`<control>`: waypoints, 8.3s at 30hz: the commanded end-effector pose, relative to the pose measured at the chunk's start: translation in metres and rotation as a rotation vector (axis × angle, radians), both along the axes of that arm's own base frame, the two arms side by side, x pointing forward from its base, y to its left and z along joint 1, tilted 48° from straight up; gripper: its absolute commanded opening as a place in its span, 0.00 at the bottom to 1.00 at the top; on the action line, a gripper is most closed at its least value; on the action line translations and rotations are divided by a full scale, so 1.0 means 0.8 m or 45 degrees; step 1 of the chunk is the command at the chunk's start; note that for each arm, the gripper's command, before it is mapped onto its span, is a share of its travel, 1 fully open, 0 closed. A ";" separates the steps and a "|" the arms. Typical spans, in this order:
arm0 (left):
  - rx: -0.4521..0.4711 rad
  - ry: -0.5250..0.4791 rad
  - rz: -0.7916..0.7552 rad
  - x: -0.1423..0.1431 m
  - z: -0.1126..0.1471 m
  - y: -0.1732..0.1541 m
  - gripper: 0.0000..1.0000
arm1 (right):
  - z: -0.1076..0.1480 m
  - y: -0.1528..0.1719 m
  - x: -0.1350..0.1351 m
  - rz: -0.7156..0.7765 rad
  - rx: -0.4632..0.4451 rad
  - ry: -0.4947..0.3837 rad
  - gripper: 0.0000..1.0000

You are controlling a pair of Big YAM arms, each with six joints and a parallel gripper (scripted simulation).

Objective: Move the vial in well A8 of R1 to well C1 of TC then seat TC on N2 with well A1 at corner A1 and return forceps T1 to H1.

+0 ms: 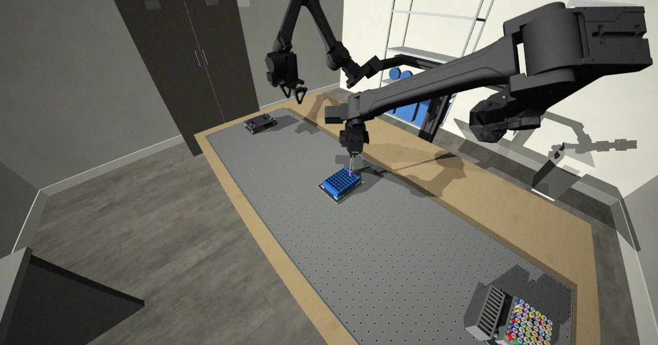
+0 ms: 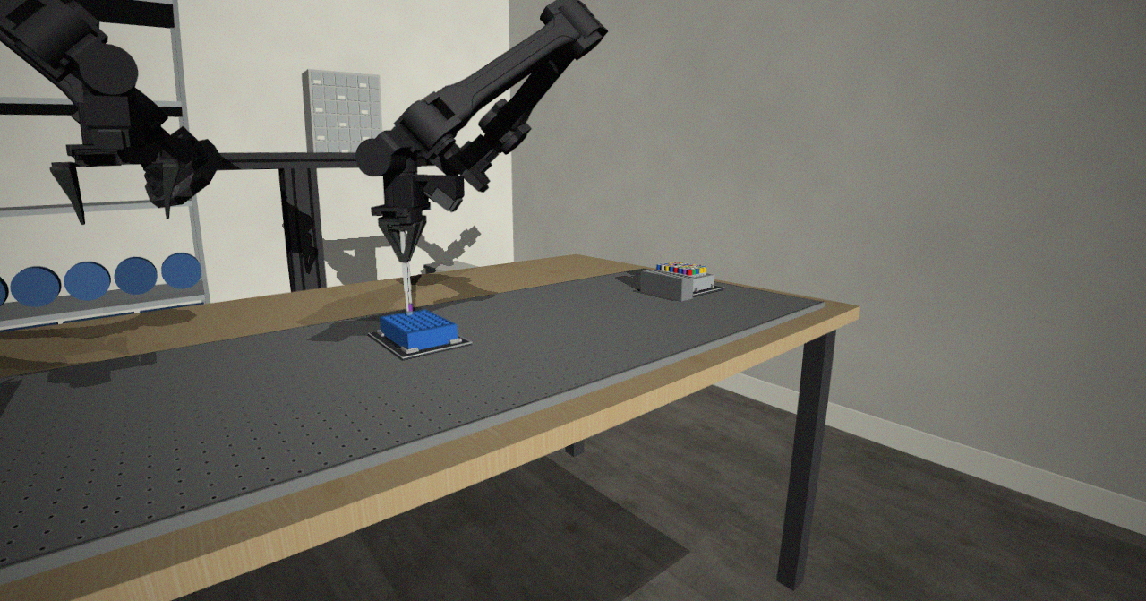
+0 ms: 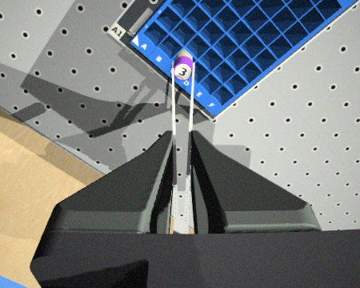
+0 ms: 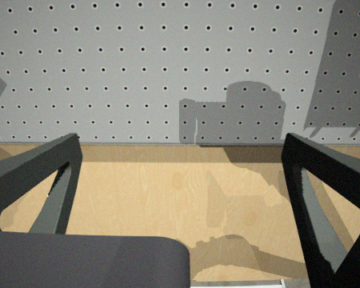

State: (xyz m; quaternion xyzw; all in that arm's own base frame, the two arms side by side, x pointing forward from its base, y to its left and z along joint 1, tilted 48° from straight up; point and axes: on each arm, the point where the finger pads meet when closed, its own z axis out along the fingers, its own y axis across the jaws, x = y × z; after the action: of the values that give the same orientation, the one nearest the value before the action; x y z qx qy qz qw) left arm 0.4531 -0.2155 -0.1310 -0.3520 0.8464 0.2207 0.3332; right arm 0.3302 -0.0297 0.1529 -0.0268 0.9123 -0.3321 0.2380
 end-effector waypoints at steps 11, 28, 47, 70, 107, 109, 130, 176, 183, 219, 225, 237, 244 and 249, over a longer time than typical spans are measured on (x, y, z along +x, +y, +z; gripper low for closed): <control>-0.024 -0.033 -0.010 0.013 0.008 -0.017 0.09 | 0.010 0.002 0.006 -0.005 0.009 -0.025 1.00; -0.024 -0.033 -0.010 0.013 0.008 -0.017 0.09 | 0.010 0.002 0.006 -0.005 0.009 -0.025 1.00; -0.024 -0.033 -0.010 0.013 0.008 -0.017 0.11 | 0.010 0.002 0.006 -0.005 0.009 -0.025 1.00; -0.024 -0.033 -0.010 0.013 0.008 -0.017 0.11 | 0.010 0.002 0.006 -0.005 0.009 -0.025 1.00; -0.033 -0.048 -0.021 -0.001 0.020 -0.032 0.11 | 0.010 0.002 0.006 -0.005 0.009 -0.025 1.00; -0.041 -0.056 -0.026 -0.002 0.025 -0.037 0.11 | 0.010 0.002 0.006 -0.005 0.009 -0.025 1.00; -0.038 -0.053 -0.026 -0.018 0.032 -0.039 0.11 | 0.010 0.002 0.006 -0.005 0.009 -0.025 1.00; -0.051 -0.067 0.001 -0.021 0.042 -0.035 0.07 | 0.010 0.002 0.006 -0.005 0.009 -0.025 1.00; -0.053 -0.070 0.001 -0.020 0.041 -0.035 0.07 | 0.010 0.002 0.006 -0.005 0.009 -0.025 1.00; -0.027 -0.042 0.004 -0.019 0.022 -0.019 0.07 | 0.010 0.002 0.006 -0.005 0.009 -0.025 1.00; -0.035 -0.052 0.001 -0.016 0.025 -0.024 0.07 | 0.010 0.002 0.006 -0.005 0.009 -0.025 1.00; -0.031 -0.047 0.003 -0.016 0.021 -0.019 0.07 | 0.010 0.002 0.006 -0.005 0.009 -0.025 1.00; -0.025 -0.041 0.005 -0.017 0.018 -0.014 0.07 | 0.010 0.002 0.006 -0.005 0.009 -0.025 1.00; -0.029 -0.047 0.007 -0.013 0.019 -0.015 0.07 | 0.010 0.002 0.006 -0.005 0.009 -0.025 1.00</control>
State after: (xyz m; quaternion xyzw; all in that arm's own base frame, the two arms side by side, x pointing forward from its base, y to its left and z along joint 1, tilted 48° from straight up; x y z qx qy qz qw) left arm 0.4375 -0.2337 -0.1114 -0.3594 0.8432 0.2032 0.3442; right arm 0.3302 -0.0297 0.1529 -0.0268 0.9123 -0.3321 0.2380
